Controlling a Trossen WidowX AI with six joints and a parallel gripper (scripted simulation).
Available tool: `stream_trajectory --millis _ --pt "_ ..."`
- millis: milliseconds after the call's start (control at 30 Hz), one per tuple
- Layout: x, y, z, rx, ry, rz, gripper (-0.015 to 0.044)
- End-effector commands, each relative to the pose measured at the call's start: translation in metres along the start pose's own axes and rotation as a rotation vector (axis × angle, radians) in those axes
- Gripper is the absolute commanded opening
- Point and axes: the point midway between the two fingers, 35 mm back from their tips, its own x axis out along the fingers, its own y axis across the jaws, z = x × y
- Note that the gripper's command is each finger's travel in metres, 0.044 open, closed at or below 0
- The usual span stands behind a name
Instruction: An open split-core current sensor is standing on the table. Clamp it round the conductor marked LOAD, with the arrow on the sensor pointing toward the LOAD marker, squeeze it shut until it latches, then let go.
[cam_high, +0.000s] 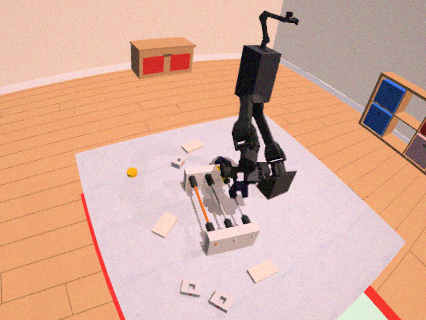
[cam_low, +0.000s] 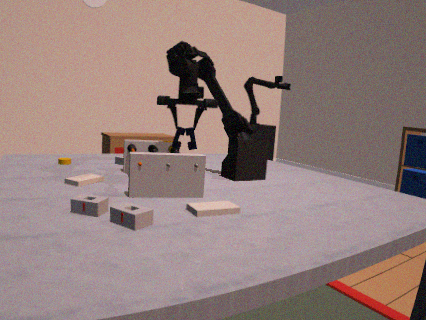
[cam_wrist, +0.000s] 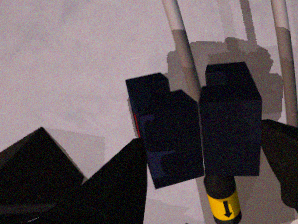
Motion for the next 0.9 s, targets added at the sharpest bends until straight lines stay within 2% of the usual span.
stream_trajectory --millis 0,867 --pt "0.001 -0.007 0.002 -0.133 0.001 -0.005 0.0000" --pt "0.035 -0.009 0.003 -0.153 0.001 -0.005 0.0000"
